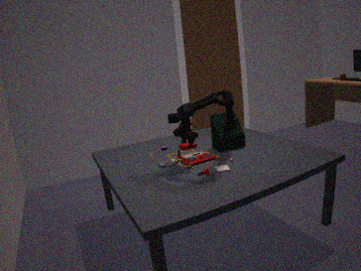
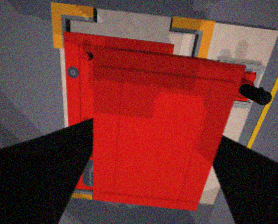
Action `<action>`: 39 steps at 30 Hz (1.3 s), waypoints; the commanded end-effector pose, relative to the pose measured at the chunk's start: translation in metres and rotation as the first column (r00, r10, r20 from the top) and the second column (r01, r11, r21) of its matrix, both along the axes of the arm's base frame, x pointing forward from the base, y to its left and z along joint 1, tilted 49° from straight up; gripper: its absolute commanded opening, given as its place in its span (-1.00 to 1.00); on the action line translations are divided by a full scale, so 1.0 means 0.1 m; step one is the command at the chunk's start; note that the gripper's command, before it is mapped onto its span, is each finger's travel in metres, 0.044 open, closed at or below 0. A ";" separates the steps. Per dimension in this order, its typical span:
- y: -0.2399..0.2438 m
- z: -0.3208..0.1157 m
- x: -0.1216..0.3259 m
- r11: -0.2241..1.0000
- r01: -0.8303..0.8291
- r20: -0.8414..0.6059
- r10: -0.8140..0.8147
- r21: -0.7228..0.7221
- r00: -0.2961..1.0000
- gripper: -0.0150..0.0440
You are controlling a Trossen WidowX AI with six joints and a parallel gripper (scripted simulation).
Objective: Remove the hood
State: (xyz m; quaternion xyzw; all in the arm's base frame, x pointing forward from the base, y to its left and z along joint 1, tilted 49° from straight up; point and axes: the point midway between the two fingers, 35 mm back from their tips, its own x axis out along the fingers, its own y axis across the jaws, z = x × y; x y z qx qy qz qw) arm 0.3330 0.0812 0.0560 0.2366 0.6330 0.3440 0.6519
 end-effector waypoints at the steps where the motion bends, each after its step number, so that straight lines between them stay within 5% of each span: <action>1: -0.16 -0.17 0.04 1.000 -0.001 -0.001 0.001 -0.012 1.000 -0.49; 28: -1.29 -1.36 -0.13 1.000 -0.012 0.006 0.012 -0.007 1.000 -0.49; 39: -1.28 -1.42 -0.14 1.000 -0.013 0.006 0.013 -0.006 1.000 -0.49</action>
